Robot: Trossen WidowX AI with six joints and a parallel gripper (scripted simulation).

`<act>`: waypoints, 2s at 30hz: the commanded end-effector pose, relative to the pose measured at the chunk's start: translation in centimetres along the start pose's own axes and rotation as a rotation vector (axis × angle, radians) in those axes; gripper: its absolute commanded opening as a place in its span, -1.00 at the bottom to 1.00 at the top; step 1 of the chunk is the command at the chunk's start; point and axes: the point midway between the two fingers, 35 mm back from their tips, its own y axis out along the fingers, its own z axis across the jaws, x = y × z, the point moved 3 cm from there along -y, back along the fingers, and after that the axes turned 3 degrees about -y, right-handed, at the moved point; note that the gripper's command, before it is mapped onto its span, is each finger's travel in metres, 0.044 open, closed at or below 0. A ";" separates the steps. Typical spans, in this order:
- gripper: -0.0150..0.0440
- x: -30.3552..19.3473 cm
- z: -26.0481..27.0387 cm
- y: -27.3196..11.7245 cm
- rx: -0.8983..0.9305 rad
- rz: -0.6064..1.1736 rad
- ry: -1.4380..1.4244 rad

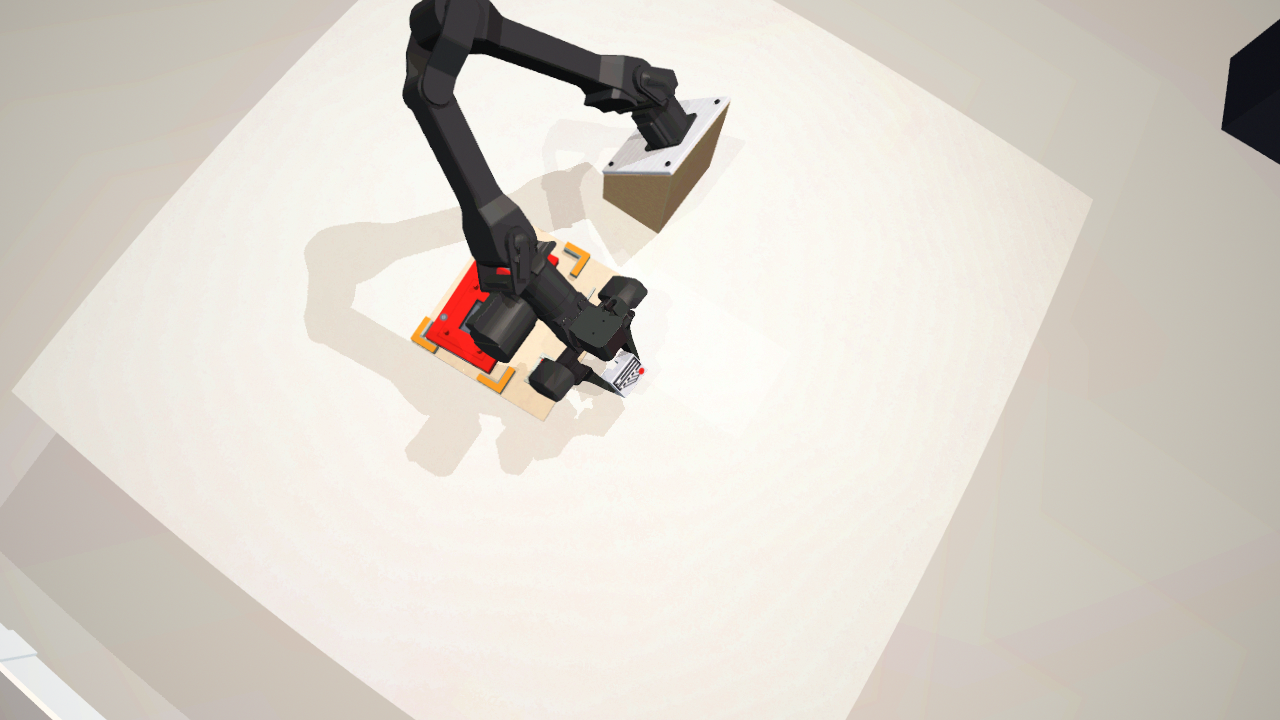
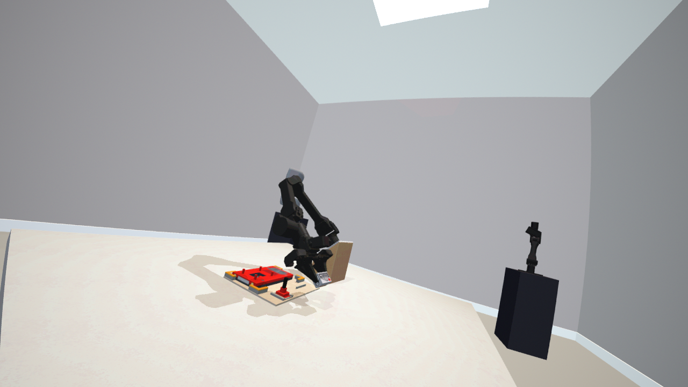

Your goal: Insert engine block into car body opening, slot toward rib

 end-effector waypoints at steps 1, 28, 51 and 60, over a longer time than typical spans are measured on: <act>-0.49 -0.7 0.1 0.6 0.001 -0.006 -0.002; -0.49 -4.9 0.4 4.2 0.002 -0.004 -0.002; 0.84 -4.6 0.5 4.3 0.007 -0.020 -0.011; 1.00 -4.5 0.5 4.0 0.005 -0.013 -0.006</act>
